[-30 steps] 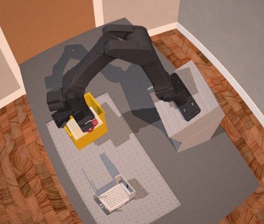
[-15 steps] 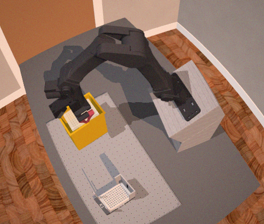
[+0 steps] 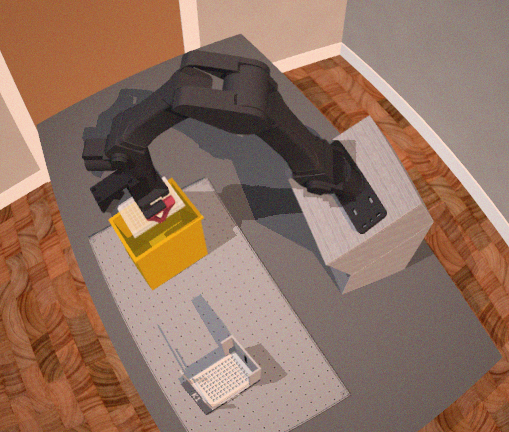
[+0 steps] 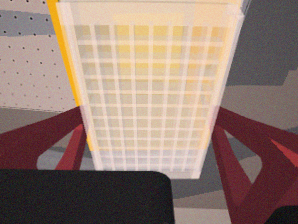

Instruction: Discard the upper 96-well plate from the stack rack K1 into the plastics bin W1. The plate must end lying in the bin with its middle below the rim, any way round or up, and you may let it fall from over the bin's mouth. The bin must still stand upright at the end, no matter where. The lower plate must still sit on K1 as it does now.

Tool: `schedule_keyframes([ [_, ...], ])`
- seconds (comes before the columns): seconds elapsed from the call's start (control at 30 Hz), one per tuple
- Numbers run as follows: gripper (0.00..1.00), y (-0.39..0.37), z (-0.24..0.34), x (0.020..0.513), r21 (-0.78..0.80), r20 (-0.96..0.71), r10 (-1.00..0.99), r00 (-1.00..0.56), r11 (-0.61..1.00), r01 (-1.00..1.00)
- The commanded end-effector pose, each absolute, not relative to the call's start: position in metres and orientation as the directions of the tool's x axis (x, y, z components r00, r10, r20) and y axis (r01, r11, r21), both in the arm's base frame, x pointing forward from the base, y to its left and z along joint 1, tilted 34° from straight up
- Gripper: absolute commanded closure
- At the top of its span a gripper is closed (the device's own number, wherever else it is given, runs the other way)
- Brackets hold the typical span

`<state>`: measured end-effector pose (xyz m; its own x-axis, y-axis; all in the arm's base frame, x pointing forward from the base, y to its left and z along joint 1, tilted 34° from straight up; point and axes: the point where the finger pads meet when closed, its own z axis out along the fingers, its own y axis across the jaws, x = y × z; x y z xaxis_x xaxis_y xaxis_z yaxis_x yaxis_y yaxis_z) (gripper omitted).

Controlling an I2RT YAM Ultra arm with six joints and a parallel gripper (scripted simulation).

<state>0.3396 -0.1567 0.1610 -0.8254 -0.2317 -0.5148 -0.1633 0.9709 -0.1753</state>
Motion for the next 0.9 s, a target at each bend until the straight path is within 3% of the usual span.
schedule_keyframes([
  [0.0, 1.00, -0.1540, 0.1843, 0.3472, -0.206, -0.556, -0.272, -0.785, 0.961, -0.186],
  [0.87, 1.00, -0.1542, 0.1868, 0.3475, -0.210, -0.562, -0.270, -0.782, 0.961, -0.181],
])
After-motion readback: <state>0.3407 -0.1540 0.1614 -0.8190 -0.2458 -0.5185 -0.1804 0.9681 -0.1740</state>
